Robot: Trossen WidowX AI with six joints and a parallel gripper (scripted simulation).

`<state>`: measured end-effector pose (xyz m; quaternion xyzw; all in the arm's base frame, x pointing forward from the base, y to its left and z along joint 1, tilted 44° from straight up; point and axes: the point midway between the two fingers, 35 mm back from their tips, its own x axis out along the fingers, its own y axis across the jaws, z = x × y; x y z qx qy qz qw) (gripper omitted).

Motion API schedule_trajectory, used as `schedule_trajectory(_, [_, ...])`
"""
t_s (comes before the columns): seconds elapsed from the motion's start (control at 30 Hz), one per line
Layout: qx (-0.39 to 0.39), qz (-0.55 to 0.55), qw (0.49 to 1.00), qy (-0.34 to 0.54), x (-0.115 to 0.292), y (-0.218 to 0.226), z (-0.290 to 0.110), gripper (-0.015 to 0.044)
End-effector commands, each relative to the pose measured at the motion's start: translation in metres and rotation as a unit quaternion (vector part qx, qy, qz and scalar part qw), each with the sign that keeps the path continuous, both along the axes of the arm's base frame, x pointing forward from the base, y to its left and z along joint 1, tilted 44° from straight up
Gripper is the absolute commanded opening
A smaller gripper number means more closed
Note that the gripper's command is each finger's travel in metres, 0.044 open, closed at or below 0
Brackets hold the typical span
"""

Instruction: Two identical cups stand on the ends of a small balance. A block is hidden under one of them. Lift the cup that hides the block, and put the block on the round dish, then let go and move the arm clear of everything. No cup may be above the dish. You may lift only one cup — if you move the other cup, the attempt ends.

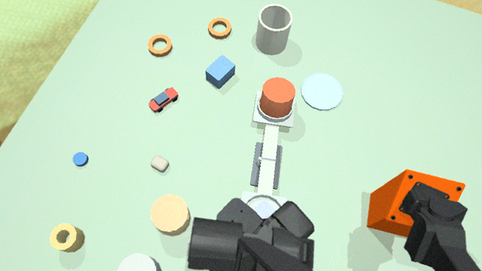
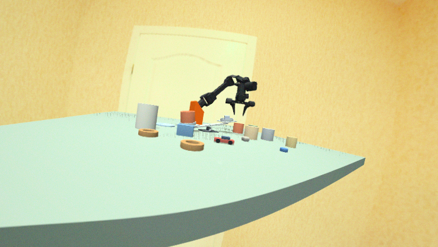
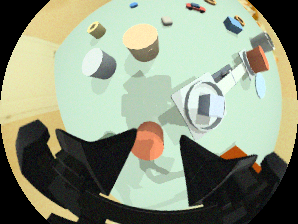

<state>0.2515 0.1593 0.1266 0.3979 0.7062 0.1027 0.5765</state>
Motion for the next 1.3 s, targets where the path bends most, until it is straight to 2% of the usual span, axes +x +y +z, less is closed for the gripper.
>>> schedule_trajectory(0.0, [-0.005,0.036,0.999,-0.032,0.003,-0.007,-0.005,0.026])
schedule_trajectory(0.3, [-0.005,0.147,0.98,-0.13,0.008,-0.019,-0.013,0.026])
schedule_trajectory(0.63, [0.001,0.273,0.933,-0.235,0.012,-0.034,-0.023,0.026])
schedule_trajectory(0.93, [0.013,0.382,0.866,-0.322,0.012,-0.048,-0.032,0.026])
schedule_trajectory(1.27, [0.032,0.489,0.768,-0.413,0.012,-0.065,-0.042,0.026])
